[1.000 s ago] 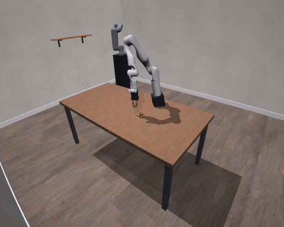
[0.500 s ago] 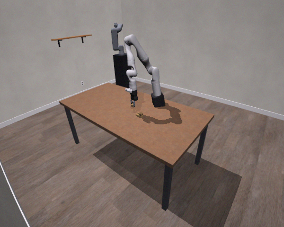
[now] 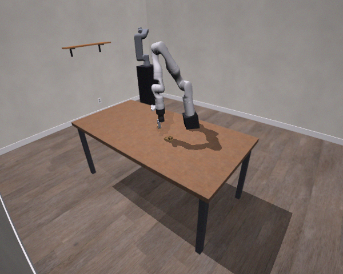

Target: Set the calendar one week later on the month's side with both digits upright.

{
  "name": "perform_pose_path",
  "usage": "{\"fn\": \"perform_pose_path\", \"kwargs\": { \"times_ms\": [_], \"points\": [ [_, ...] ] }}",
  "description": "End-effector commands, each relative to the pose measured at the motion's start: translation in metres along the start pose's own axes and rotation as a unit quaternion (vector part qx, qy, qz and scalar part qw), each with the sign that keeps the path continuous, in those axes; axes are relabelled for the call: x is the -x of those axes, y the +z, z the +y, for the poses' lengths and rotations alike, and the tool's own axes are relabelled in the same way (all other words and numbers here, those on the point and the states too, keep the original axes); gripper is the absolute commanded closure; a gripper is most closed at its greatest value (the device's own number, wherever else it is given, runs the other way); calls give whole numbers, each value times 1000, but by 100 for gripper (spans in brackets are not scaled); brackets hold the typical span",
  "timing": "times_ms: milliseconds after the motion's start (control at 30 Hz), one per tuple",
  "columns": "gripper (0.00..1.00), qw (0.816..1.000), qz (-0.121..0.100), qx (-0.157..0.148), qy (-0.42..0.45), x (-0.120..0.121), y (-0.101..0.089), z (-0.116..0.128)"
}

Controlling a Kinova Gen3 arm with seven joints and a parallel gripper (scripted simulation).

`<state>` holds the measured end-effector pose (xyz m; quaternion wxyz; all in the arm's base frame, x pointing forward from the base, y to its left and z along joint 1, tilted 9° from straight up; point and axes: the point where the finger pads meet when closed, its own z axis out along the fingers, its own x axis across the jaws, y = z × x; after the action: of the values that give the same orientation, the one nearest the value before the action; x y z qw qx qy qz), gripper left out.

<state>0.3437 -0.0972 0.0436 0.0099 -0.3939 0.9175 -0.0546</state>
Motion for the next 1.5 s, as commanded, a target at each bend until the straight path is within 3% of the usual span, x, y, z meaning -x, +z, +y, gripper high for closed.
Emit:
{"fn": "perform_pose_path", "kwargs": {
  "times_ms": [0,67,233,567,633,867,1133,1200,1467],
  "points": [
    [40,999,-1,-2,38,1,-1,-1],
    [40,999,-1,-2,38,1,-1,-1],
    [40,989,-2,-2,150,-6,-1,-3],
    [40,933,-4,-2,361,-18,0,-4],
    [40,933,-4,-2,361,-18,0,-4],
    [40,870,-5,-2,493,-25,0,-4],
    [40,784,-8,-3,620,-29,0,-2],
    [40,784,-8,-3,620,-29,0,-2],
    [40,691,-11,-2,722,-32,0,-1]
  ]
}}
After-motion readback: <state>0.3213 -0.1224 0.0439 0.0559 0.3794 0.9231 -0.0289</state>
